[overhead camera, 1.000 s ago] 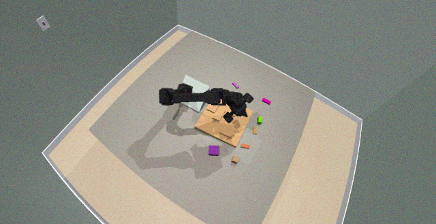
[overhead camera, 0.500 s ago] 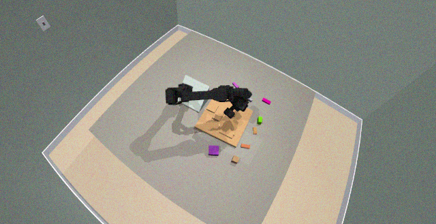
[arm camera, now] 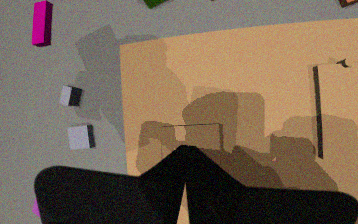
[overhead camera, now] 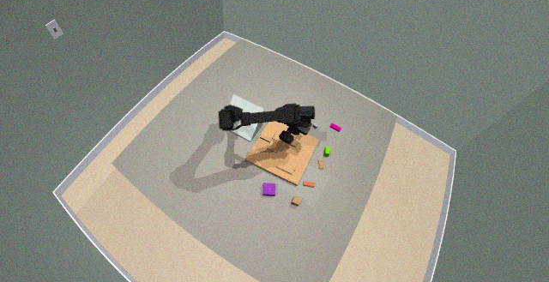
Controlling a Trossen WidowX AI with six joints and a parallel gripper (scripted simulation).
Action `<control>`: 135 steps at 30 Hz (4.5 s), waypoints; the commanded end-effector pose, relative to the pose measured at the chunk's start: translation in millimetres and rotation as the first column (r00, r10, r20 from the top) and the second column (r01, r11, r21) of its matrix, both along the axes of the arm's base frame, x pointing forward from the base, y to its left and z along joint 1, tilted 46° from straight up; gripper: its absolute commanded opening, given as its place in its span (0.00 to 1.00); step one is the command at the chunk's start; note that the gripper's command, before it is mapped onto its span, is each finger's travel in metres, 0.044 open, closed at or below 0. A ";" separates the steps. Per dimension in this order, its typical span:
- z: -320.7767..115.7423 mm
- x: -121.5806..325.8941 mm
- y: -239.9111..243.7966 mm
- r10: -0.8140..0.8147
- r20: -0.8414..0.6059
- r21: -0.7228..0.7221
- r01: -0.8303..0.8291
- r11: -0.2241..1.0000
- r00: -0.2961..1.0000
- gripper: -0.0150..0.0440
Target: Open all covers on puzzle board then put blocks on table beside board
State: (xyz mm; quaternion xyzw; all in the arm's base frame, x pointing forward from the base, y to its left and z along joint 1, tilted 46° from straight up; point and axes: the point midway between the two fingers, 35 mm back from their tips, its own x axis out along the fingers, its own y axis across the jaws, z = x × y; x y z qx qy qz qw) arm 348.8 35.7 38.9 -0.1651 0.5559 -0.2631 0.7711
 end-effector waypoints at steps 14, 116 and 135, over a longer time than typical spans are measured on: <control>-40.6 -59.6 -11.3 -0.082 -0.333 -0.159 0.030 0.987 0.939 0.25; -81.6 -47.7 -53.0 -0.083 -0.332 -0.161 0.030 0.986 0.940 0.25; -81.4 -28.4 -53.6 -0.083 -0.331 -0.161 0.030 0.986 0.940 0.25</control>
